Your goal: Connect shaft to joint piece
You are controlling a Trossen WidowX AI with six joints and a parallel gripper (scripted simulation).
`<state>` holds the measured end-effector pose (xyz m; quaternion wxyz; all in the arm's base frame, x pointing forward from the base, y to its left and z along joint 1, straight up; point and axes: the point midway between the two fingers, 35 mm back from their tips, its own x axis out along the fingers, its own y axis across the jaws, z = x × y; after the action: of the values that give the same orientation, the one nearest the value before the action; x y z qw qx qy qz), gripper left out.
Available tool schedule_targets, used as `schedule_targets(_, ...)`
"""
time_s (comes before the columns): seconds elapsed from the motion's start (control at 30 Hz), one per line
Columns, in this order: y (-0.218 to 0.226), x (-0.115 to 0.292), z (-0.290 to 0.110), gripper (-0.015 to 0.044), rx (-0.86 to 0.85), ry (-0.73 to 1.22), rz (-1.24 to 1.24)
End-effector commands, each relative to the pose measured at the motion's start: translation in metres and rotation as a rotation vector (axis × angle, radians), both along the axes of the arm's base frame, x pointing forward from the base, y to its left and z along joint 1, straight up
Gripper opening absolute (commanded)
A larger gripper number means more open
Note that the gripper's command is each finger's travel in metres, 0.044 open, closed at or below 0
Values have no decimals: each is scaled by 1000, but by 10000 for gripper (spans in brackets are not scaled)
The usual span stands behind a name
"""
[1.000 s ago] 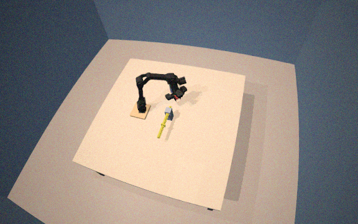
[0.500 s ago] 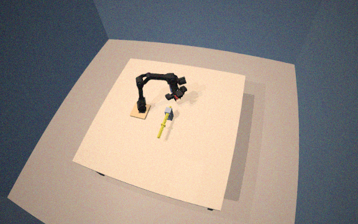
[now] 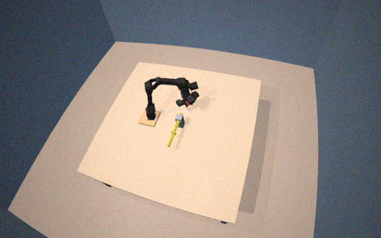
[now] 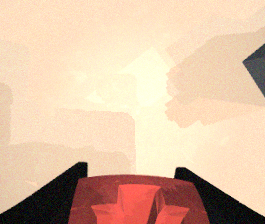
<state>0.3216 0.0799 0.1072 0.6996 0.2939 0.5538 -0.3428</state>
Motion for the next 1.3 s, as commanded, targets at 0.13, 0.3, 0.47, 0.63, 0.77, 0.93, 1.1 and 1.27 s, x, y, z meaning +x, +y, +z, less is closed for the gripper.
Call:
schedule_targets(0.13, 0, 0, -1, 182, -3, 1, 6)
schedule_targets(0.3, 0, 0, -1, 182, -3, 1, 6)
schedule_targets(0.47, 0, 0, -1, 182, -3, 1, 6)
schedule_targets(0.63, 0, 0, -1, 182, -3, 1, 6)
schedule_targets(0.77, 0, 0, -1, 182, -3, 1, 6)
schedule_targets(0.93, 0, 0, -1, 182, -3, 1, 6)
schedule_targets(1.1, 0, 0, 0, 147, 0, 0, 0)
schedule_targets(1.27, 0, 0, 0, 147, 0, 0, 0)
